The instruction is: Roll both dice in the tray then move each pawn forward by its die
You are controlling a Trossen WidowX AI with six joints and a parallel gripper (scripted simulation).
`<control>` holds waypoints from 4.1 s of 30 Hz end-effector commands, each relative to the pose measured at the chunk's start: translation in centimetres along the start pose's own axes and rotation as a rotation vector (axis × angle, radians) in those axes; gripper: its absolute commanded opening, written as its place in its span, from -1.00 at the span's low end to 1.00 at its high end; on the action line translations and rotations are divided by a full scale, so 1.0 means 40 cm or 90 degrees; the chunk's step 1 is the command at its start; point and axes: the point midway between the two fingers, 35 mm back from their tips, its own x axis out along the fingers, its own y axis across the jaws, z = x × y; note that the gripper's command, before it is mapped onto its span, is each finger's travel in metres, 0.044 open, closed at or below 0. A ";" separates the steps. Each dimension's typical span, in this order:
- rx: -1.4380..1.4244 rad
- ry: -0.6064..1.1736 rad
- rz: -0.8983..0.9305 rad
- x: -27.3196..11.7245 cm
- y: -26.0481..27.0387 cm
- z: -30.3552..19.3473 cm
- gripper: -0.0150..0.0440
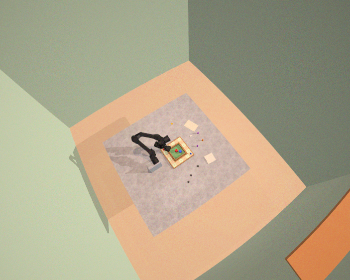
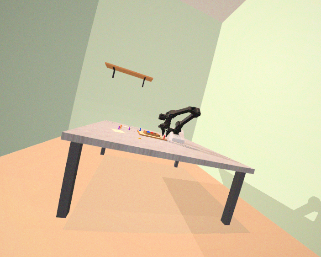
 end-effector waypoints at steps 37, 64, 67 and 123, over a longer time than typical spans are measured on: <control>0.005 0.006 -0.014 -0.071 -0.020 0.011 -0.49; 0.003 0.000 0.003 -0.256 -0.054 -0.015 -0.49; 0.003 0.000 0.002 -0.240 -0.090 -0.028 -0.49; -0.004 0.001 -0.004 0.034 -0.291 -0.187 -0.31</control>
